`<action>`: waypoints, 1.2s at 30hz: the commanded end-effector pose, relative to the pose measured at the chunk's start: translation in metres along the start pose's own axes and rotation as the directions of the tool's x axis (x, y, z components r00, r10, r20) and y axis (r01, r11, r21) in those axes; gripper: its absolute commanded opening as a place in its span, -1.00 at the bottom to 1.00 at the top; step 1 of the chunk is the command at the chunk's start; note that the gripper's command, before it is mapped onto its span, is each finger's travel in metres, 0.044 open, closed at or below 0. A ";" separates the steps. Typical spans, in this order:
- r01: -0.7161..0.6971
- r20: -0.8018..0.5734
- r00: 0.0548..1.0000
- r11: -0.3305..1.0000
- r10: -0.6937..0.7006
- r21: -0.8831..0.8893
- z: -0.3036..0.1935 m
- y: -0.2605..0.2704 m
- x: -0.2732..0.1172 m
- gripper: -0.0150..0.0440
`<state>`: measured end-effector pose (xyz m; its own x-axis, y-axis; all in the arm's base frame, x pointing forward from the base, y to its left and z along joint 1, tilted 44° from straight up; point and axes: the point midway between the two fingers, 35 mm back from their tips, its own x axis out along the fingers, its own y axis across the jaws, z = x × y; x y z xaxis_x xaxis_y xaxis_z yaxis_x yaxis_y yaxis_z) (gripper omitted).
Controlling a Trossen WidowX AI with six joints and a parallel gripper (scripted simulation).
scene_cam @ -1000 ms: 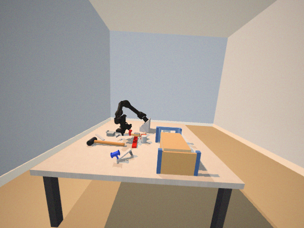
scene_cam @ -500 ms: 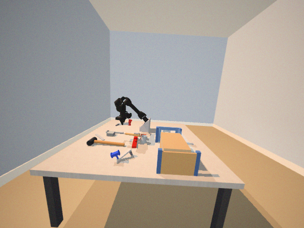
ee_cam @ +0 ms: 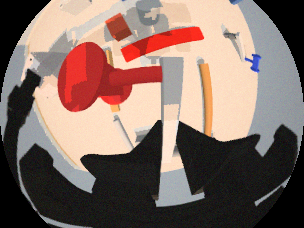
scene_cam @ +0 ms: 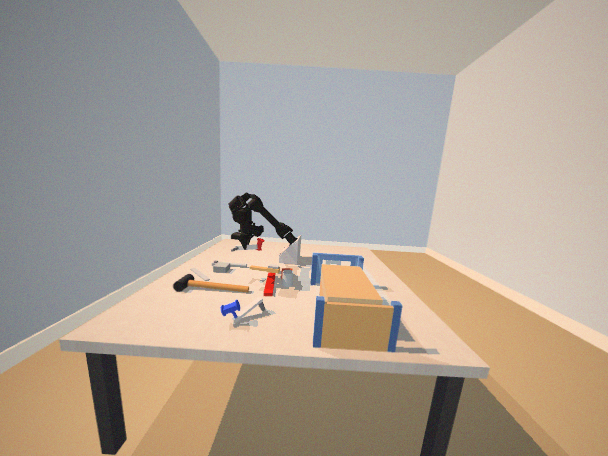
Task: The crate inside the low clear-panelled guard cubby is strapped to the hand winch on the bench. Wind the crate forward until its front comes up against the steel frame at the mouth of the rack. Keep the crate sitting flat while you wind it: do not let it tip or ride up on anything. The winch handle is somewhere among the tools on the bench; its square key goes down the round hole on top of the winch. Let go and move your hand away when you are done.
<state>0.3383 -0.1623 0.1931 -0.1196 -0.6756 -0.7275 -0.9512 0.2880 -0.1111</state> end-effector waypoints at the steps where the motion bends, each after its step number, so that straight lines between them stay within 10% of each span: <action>1: 0.001 0.002 1.000 1.000 -0.001 0.006 0.003 0.000 0.000 -0.49; 36: -0.053 0.105 0.994 0.823 -0.008 0.566 0.228 0.045 -0.022 -0.49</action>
<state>0.3674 0.0007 0.0624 -0.0850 -0.6093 -0.7883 -0.6582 0.6283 -0.4147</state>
